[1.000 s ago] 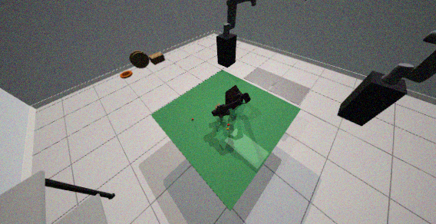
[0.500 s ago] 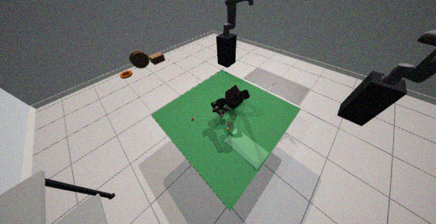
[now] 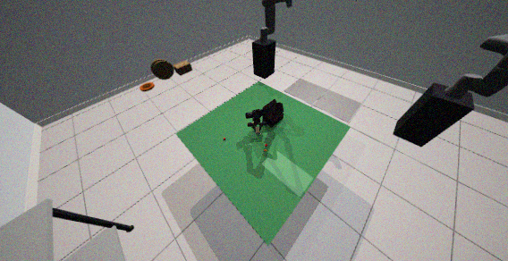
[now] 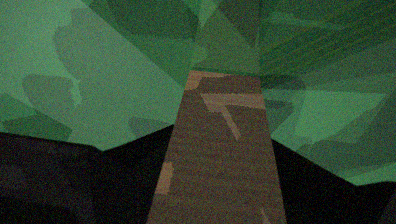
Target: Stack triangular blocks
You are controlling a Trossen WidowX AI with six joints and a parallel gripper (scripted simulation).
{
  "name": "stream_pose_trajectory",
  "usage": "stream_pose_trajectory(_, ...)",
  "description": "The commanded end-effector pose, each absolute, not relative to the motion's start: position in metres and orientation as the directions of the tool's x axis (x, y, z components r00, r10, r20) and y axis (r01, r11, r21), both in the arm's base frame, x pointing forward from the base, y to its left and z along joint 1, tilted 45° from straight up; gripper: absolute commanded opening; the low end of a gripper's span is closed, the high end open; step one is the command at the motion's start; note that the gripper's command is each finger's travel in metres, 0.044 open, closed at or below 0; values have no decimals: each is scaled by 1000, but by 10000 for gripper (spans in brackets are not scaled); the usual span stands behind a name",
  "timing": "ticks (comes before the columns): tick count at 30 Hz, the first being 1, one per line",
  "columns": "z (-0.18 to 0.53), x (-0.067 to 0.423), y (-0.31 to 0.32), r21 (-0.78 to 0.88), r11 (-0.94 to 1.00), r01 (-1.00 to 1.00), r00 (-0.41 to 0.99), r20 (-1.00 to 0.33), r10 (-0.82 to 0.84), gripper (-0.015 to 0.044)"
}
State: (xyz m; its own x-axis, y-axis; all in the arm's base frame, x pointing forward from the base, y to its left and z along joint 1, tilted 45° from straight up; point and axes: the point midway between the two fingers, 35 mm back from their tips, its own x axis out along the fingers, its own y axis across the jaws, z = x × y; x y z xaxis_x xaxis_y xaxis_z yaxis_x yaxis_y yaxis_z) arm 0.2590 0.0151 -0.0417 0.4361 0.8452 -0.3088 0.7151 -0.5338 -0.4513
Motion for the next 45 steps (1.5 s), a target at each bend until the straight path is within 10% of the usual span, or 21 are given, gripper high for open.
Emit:
stream_pose_trajectory(1, -47, 252, 13, -453, -533, 714, 499, -204, 842, 0)
stream_pose_trajectory(9, -56, 245, 10, -453, -536, 712, 576, -59, 815, 0)
stream_pose_trajectory(26, -46, 254, 3, -430, -551, 715, 567, -103, 817, 440)
stream_pose_trajectory(45, -11, 250, -47, -426, -577, 697, 578, -142, 803, 440)
